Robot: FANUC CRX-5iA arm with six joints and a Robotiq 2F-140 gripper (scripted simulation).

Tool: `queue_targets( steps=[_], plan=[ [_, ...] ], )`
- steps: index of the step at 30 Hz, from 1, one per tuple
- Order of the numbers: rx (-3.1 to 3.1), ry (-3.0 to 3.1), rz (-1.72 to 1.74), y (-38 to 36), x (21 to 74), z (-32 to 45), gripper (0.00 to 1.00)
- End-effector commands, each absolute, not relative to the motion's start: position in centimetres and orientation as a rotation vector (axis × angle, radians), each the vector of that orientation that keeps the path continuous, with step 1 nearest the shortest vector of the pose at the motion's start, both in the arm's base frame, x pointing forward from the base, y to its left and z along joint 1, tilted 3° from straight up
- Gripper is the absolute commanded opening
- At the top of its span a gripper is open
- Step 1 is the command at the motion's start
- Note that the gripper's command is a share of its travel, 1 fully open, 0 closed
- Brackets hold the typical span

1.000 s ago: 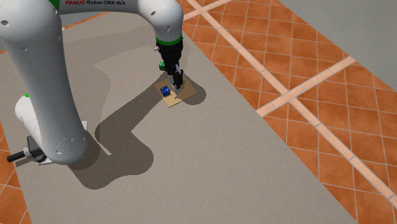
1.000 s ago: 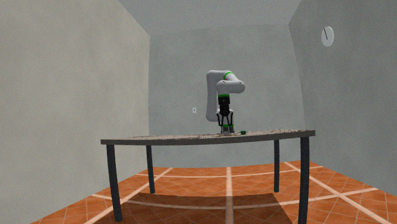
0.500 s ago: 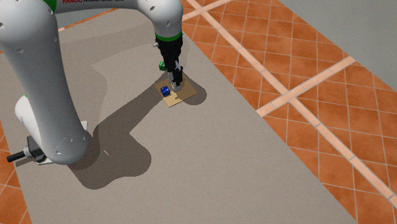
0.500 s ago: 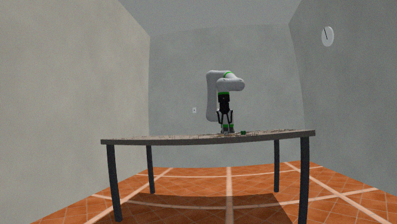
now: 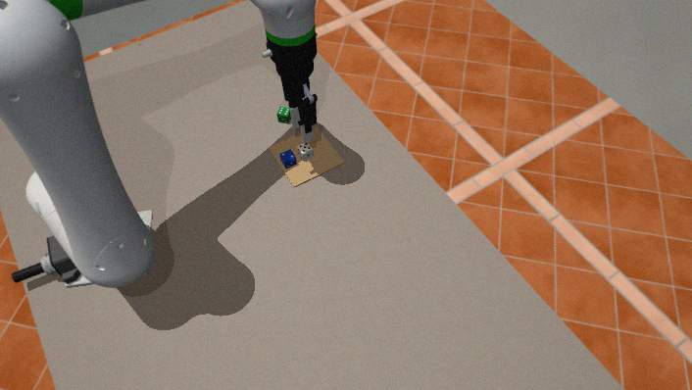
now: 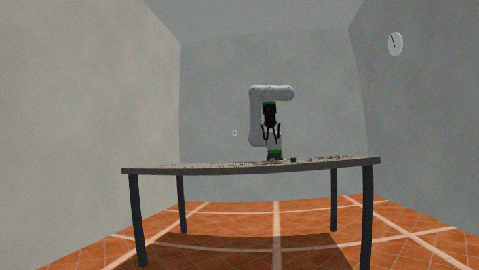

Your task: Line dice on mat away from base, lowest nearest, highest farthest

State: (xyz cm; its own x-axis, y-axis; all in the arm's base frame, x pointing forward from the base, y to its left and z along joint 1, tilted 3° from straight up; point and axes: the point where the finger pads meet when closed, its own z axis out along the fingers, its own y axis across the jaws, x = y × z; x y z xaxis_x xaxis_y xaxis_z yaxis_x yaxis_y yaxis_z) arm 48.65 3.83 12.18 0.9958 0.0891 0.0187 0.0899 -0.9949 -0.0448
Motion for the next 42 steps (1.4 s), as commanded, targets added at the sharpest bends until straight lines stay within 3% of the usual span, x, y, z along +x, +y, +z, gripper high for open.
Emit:
queue_targets(
  steps=[1, 4, 5, 30, 42],
  plan=[
    [-3.093, -0.139, -0.025, 3.8, 48.6, 13.1, 0.28],
    [-3.093, -0.139, -0.025, 3.8, 48.6, 13.2, 0.28],
    [-3.093, -0.139, -0.025, 3.8, 48.6, 13.2, 1.0],
    [-3.093, -0.119, -0.025, 3.9, 48.7, 13.2, 1.0],
    [-3.074, 0.354, -0.014, 5.6, 48.9, 13.2, 1.0]
  ],
)
